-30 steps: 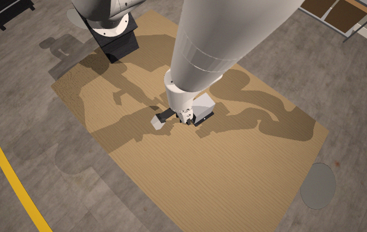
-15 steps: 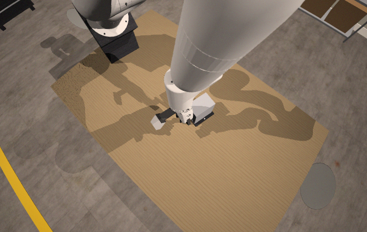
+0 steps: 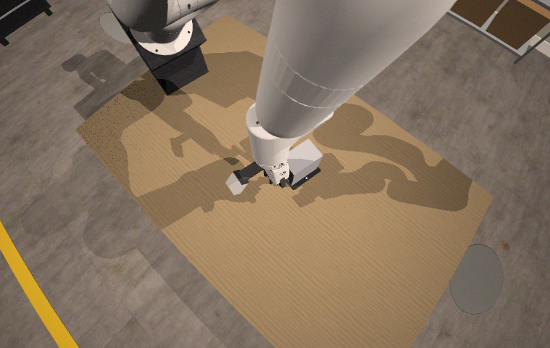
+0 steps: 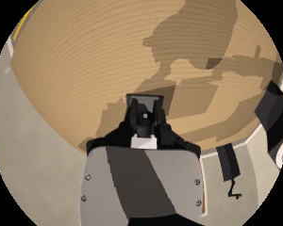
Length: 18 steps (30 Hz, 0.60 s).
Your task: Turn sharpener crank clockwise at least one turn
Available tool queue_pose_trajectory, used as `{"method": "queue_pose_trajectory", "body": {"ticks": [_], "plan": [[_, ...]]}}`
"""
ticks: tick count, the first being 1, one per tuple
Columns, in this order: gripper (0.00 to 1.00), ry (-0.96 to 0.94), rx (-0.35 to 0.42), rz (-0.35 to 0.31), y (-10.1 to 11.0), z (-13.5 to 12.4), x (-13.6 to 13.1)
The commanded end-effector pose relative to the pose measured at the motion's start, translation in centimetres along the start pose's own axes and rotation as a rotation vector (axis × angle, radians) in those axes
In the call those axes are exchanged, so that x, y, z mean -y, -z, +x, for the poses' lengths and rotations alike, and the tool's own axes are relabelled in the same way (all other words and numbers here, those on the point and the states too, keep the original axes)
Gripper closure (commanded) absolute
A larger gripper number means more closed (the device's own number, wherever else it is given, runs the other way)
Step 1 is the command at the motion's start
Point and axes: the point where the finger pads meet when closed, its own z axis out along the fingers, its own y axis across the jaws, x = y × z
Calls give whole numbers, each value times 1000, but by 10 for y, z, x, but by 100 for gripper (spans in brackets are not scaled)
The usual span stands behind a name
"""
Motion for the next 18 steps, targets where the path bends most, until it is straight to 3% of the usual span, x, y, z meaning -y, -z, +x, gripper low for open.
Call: {"method": "queue_pose_trajectory", "body": {"ticks": [1,18], "plan": [[100,0,0,1,0,0,1],[100,0,0,1,-2,0,17]]}}
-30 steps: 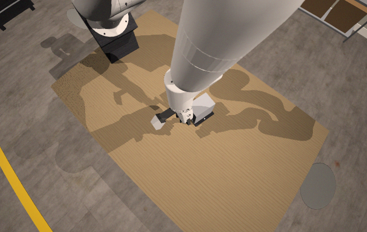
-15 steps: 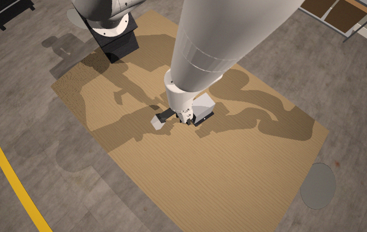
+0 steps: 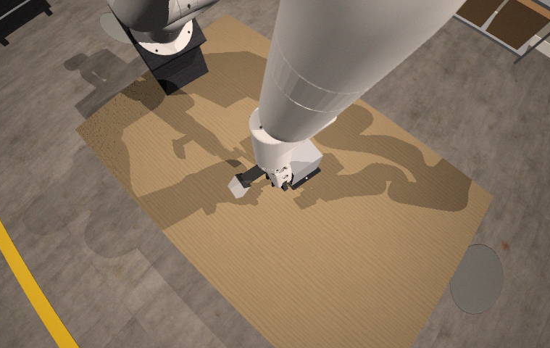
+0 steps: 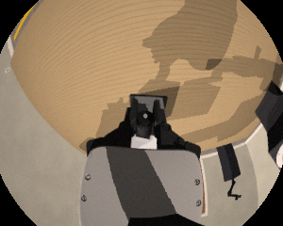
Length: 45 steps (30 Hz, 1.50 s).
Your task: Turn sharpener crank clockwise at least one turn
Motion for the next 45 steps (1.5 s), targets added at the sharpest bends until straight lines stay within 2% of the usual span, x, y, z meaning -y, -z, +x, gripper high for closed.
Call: {"method": "queue_pose_trajectory", "body": {"ticks": [1,9,21,34,45], "plan": [[100,0,0,1,-2,0,8],[100,0,0,1,-8,0,20],[100,0,0,1,-30,0,39],[100,0,0,1,-44,0,44],[100,0,0,1,-48,0,44]]}}
